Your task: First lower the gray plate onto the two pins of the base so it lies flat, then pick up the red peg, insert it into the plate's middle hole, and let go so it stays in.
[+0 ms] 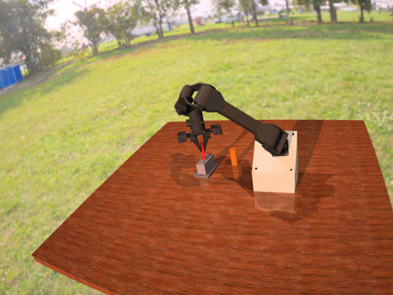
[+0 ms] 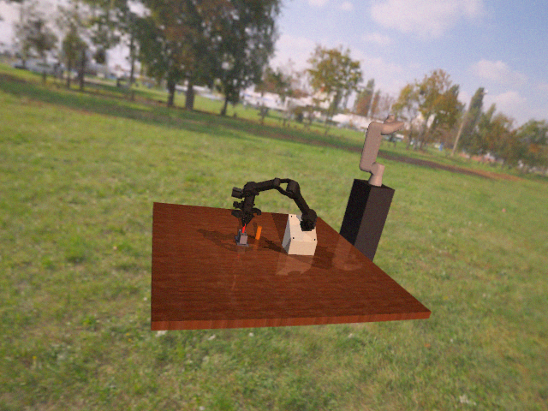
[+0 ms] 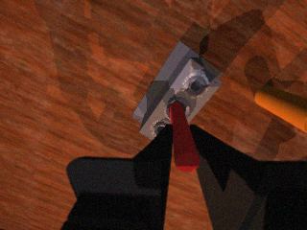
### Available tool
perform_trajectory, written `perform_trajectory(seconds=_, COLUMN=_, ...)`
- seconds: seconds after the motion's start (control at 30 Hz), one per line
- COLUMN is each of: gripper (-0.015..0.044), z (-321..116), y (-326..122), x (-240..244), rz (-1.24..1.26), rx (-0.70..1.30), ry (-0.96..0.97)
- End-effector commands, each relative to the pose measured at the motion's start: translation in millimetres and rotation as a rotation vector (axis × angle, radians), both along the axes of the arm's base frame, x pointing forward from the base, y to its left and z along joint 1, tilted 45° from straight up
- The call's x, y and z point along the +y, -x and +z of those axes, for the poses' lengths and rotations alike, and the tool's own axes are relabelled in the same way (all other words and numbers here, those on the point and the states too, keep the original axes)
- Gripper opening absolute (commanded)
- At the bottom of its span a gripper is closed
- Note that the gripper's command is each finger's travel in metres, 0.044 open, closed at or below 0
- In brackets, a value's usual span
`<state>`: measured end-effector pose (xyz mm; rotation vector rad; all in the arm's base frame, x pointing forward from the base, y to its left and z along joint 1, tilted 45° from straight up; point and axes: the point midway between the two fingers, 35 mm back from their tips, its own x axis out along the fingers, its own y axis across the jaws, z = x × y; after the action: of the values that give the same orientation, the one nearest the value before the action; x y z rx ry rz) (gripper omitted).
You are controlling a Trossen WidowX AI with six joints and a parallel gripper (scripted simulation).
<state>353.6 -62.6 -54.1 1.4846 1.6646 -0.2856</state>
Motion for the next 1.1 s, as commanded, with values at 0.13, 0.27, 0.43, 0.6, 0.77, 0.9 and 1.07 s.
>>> perform_trajectory(seconds=0.13, gripper=0.0, z=-1.1, y=1.0, x=2.0, rz=0.0, rx=-0.001, ry=0.0)
perform_trajectory(seconds=0.27, gripper=0.0, z=-1.5, y=0.8, x=1.6, rz=0.003, rx=-0.001, ry=0.0)
perform_trajectory(seconds=0.43, gripper=0.0, z=-1.5, y=0.8, x=1.6, rz=0.003, rx=-0.001, ry=0.0)
perform_trajectory(seconds=0.6, gripper=0.0105, z=-1.5, y=0.8, x=1.6, rz=0.003, rx=-0.001, ry=0.0)
perform_trajectory(seconds=0.77, gripper=0.015, z=-1.5, y=0.8, x=1.6, rz=0.003, rx=-0.001, ry=0.0)
perform_trajectory(seconds=0.9, gripper=0.015, z=-1.5, y=0.8, x=1.6, rz=0.003, rx=-0.001, ry=0.0)
perform_trajectory(seconds=1.07, gripper=0.015, z=-0.6, y=1.0, x=0.6, rz=0.0, rx=0.003, ry=-0.002)
